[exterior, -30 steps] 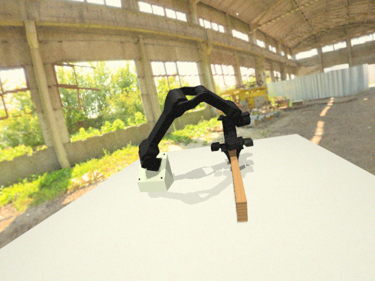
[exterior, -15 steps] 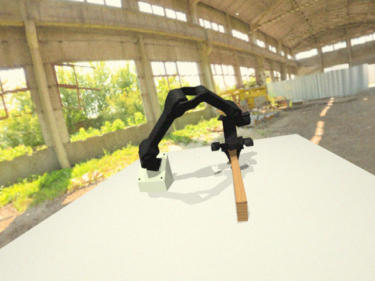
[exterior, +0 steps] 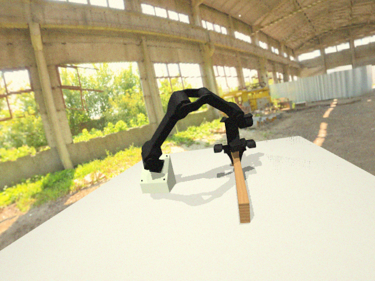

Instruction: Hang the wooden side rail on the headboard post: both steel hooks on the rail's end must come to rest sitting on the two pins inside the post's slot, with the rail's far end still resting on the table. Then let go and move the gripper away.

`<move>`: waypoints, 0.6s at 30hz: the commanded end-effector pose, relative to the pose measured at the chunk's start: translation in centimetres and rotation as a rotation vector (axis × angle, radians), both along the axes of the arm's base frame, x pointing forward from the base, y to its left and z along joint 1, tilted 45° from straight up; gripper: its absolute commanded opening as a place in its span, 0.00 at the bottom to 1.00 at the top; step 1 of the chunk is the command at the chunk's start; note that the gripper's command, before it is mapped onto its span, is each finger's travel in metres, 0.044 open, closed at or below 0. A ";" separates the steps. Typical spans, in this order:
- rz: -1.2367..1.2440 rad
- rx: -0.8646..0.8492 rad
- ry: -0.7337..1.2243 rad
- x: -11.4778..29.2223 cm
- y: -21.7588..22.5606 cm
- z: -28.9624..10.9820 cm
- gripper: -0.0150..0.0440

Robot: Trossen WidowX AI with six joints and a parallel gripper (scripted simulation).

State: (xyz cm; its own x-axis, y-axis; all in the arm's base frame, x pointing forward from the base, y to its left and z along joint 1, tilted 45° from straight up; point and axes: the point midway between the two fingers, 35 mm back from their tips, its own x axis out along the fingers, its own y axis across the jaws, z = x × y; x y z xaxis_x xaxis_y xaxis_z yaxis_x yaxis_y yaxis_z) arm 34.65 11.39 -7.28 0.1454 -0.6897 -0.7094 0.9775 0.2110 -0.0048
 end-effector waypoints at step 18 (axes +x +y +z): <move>0.009 0.005 -0.004 -0.3 0.6 -0.2 0.25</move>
State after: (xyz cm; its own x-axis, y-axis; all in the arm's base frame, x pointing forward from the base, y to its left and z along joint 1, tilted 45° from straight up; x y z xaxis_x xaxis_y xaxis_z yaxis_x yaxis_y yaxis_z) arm 34.51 11.46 -7.48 0.1480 -0.6899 -0.7086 0.9768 0.2143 -0.0045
